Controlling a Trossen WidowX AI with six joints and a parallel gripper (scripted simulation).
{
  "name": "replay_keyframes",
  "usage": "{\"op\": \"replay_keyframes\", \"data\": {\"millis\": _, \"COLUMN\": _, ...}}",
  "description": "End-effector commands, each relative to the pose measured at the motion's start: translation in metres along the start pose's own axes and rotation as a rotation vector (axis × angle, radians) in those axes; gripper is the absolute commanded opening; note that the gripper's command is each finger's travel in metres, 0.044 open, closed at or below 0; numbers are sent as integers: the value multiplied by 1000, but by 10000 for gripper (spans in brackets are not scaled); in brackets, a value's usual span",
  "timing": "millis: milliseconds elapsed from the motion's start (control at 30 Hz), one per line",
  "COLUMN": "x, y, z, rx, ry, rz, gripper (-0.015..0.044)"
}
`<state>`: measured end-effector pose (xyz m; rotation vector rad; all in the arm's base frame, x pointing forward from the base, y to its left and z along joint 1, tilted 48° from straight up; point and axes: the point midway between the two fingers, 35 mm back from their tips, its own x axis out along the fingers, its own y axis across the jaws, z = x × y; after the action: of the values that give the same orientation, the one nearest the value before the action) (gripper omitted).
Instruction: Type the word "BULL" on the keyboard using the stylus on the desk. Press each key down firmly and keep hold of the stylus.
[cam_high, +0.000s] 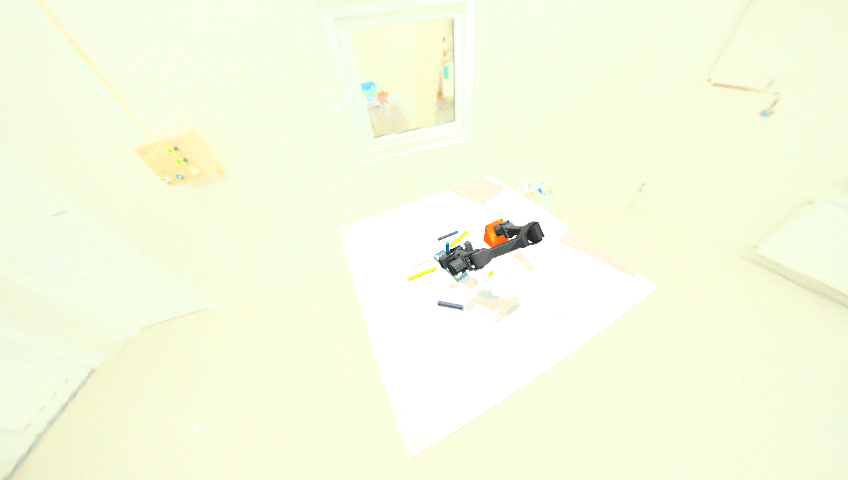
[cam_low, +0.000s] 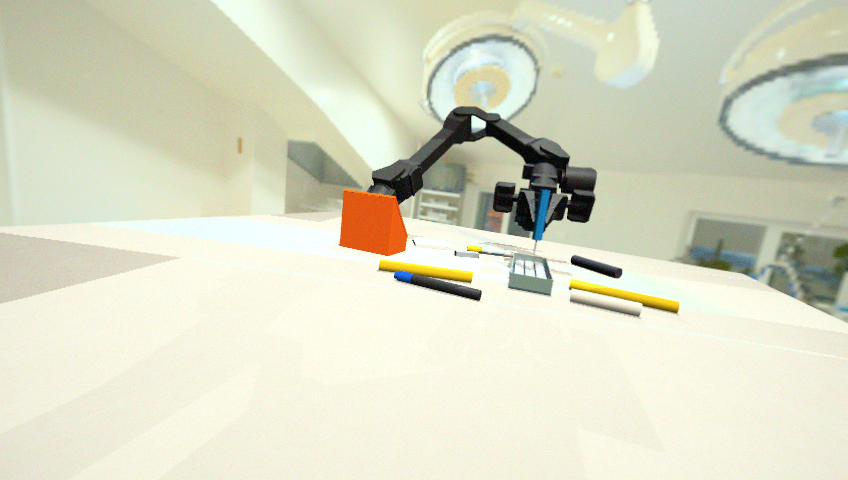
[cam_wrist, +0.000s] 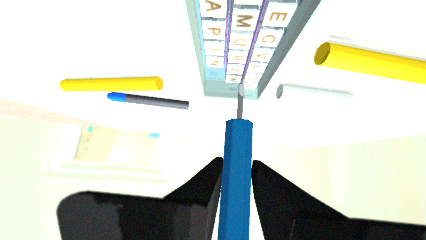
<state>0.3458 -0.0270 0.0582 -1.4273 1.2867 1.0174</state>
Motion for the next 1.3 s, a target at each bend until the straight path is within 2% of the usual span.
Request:
{"op": "replay_keyframes", "data": {"millis": 0, "x": 0, "y": 0, "z": 0, "rx": 0, "ry": 0, "rz": 1, "gripper": 71}}
{"op": "replay_keyframes", "data": {"millis": 133, "x": 0, "y": 0, "z": 0, "rx": 0, "ry": 0, "rz": 1, "gripper": 45}}
{"op": "replay_keyframes", "data": {"millis": 200, "x": -1, "y": -1, "z": 1, "rx": 0, "ry": 0, "rz": 1, "gripper": 0}}
{"op": "replay_keyframes", "data": {"millis": 700, "x": -57, "y": -18, "z": 28, "rx": -4, "ry": -6, "rz": -1, "gripper": 0}}
{"op": "replay_keyframes", "data": {"millis": 1267, "x": -48, "y": -17, "z": 46, "rx": -4, "ry": -6, "rz": -1, "gripper": 0}}
